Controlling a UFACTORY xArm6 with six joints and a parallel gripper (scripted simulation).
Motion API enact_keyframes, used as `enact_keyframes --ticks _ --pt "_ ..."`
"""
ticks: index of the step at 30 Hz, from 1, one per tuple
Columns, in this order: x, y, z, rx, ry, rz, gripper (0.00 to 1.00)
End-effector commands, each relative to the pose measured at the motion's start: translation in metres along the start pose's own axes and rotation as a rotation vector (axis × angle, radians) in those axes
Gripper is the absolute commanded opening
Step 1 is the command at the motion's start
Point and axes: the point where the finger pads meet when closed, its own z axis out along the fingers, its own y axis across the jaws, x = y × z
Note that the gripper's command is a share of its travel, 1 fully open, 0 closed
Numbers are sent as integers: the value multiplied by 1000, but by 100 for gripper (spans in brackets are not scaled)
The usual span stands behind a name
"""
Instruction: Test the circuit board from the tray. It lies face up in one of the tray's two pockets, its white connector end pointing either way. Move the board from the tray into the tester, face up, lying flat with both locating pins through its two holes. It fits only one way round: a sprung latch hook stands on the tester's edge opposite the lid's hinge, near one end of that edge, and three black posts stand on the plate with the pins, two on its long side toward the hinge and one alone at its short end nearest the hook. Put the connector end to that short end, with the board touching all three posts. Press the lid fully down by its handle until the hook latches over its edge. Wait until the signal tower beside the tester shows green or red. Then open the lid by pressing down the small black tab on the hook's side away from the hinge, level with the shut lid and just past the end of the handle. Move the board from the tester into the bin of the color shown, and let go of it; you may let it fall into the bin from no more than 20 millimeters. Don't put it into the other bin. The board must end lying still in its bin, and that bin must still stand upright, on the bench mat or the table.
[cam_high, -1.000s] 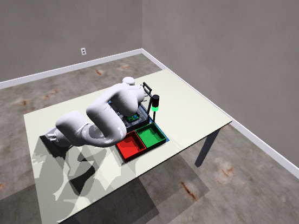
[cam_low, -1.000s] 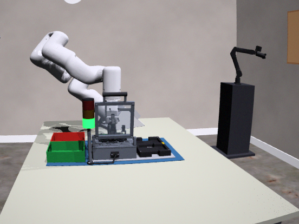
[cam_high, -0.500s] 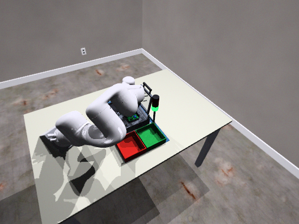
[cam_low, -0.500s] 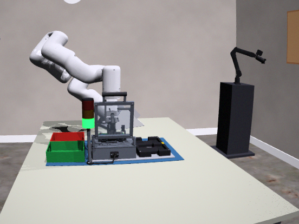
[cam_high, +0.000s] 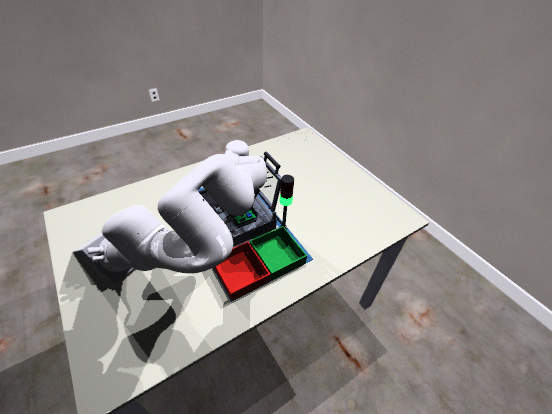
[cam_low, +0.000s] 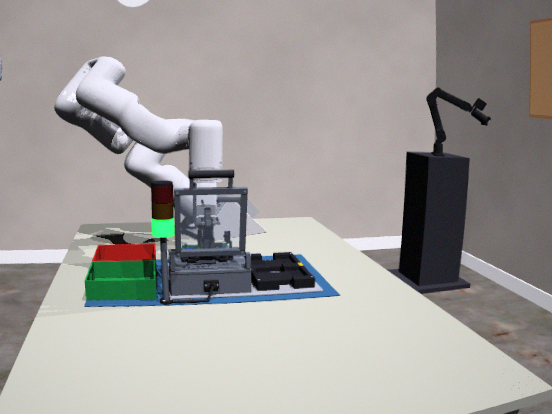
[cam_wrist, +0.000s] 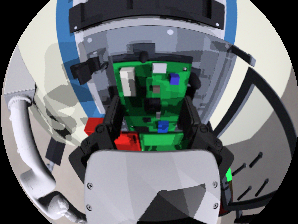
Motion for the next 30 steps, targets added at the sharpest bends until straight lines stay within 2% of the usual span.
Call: enact_keyframes --ticks 1,30 --pt "0 1 -3 -3 2 1 79" --pt "0 1 -9 -3 2 1 79"
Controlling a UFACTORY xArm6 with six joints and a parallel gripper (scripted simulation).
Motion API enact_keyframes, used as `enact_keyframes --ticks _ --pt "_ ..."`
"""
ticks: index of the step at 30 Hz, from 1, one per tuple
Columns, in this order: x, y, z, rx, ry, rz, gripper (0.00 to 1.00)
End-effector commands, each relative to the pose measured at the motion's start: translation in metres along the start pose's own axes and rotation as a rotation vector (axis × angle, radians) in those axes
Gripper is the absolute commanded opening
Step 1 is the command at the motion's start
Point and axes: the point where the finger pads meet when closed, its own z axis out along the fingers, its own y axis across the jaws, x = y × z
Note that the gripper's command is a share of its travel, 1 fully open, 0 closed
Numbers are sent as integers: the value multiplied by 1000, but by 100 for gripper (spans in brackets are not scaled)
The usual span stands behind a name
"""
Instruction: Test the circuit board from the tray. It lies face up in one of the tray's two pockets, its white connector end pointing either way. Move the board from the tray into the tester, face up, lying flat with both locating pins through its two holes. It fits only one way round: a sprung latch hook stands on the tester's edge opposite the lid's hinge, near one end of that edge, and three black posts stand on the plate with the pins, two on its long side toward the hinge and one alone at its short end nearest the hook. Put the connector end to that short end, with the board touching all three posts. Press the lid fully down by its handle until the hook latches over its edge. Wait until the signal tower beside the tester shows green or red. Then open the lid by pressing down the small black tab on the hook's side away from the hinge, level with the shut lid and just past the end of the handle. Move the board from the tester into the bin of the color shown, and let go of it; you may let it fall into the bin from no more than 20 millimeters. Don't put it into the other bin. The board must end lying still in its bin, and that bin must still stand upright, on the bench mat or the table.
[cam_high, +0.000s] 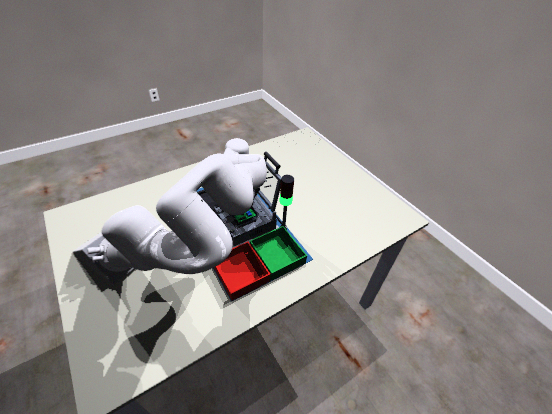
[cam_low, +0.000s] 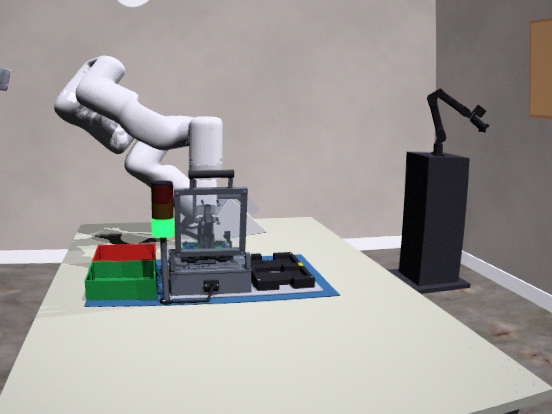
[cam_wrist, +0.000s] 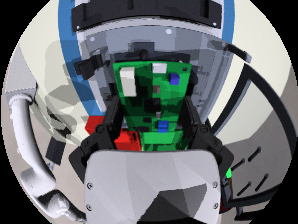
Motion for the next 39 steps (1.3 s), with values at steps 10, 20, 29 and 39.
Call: enact_keyframes --ticks 10,20,29,39 --pt "0 1 -4 -2 2 1 79" --pt "0 1 -6 -2 2 1 79" --pt "0 1 -8 -2 2 1 79" --pt "0 1 -22 -2 2 1 79"
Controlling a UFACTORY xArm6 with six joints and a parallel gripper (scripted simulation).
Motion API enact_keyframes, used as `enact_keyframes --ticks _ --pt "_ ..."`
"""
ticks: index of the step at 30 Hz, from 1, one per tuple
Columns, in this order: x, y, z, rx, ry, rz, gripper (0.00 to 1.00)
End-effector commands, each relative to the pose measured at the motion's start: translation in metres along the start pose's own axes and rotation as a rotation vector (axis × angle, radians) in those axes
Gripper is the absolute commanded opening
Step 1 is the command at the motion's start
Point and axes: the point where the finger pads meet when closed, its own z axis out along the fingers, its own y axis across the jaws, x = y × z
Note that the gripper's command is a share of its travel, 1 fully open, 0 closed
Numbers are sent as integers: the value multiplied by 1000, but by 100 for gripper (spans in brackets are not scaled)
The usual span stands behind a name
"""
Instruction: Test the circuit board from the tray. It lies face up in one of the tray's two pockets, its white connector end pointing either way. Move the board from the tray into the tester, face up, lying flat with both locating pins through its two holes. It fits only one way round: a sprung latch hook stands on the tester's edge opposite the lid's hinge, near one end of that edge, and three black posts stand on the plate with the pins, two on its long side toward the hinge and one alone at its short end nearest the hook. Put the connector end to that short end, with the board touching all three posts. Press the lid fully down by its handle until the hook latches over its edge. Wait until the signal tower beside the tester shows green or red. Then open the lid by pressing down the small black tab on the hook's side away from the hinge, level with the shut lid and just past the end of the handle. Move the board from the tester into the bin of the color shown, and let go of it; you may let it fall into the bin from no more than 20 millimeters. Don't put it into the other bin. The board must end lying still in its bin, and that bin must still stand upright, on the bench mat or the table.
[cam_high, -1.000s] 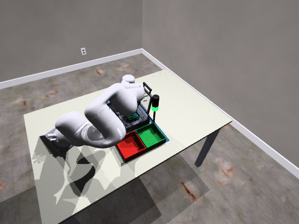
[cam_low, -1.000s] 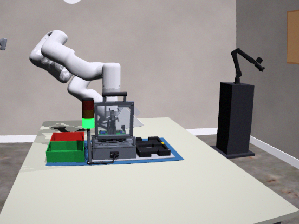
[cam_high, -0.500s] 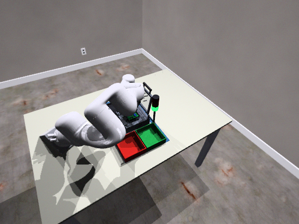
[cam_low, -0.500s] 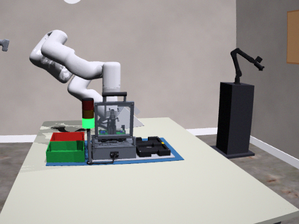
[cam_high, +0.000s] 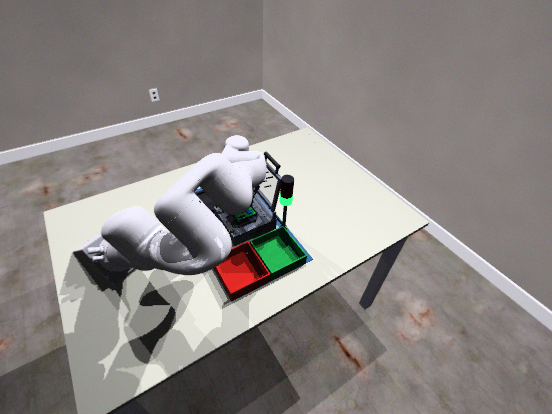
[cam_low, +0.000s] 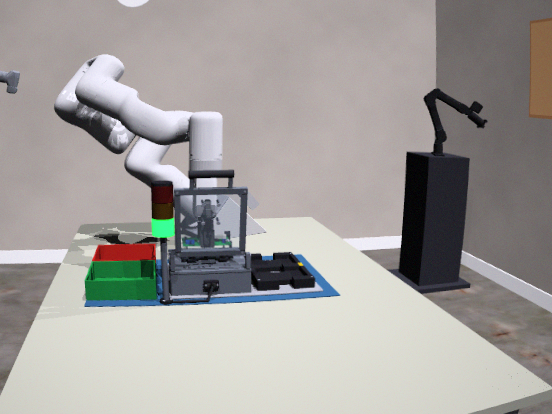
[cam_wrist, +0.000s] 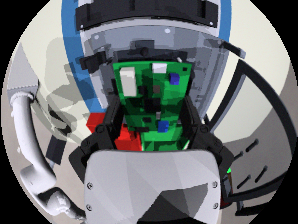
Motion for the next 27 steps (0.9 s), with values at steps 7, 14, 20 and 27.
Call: enact_keyframes --ticks 7,14,20,27 --pt "0 1 -37 -3 2 1 79" --pt "0 1 -57 -3 2 1 79" --pt "0 1 -72 -3 2 1 79" --pt "0 1 -76 -3 2 1 79"
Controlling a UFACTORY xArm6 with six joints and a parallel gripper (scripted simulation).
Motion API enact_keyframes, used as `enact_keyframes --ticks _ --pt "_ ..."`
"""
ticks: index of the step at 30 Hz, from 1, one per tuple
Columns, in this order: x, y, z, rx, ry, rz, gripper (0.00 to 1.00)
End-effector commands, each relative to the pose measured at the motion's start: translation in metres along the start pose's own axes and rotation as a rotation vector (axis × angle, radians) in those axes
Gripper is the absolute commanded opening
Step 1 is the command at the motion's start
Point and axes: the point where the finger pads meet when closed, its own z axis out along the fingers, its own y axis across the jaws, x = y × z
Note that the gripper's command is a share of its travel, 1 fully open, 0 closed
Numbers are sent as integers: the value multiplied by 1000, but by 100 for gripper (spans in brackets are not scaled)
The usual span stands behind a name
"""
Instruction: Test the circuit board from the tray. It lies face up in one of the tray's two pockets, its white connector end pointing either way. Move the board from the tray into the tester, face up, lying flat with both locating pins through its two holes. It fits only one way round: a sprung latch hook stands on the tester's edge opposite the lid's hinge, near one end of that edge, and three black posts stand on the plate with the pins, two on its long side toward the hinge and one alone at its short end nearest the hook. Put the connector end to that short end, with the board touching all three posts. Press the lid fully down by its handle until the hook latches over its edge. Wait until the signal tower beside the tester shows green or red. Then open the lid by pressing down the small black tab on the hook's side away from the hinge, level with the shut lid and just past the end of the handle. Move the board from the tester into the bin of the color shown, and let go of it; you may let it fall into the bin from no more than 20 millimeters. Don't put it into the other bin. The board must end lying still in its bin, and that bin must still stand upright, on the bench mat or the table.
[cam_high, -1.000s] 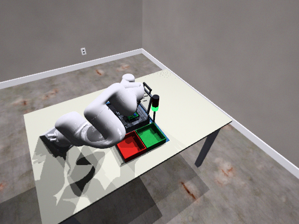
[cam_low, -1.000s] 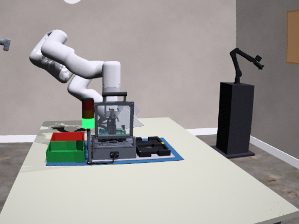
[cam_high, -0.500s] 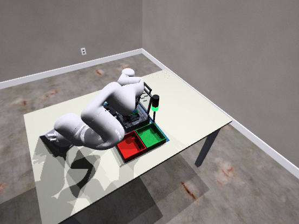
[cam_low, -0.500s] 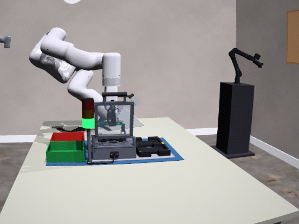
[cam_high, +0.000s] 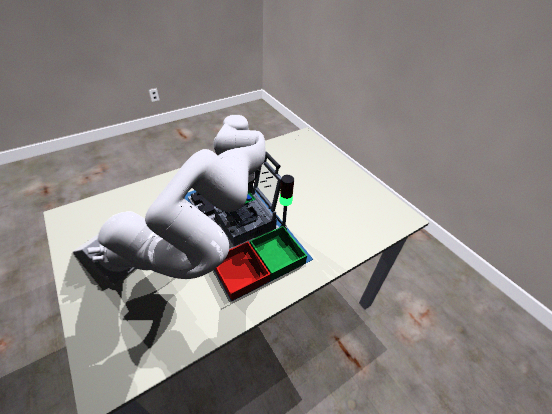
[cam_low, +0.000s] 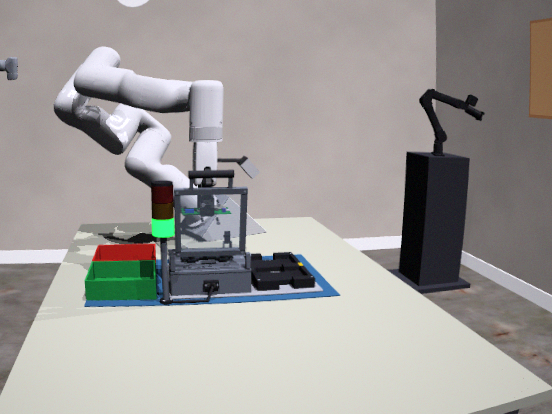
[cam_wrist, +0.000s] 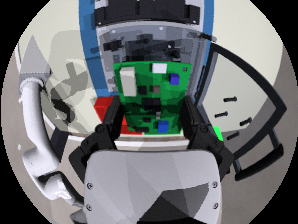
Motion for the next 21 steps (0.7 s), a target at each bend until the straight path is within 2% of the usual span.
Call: enact_keyframes --ticks 1,17,21 --pt "0 1 -5 -1 1 1 79" --pt "-5 2 -3 -1 1 1 79" --pt "-17 4 0 -1 1 1 79"
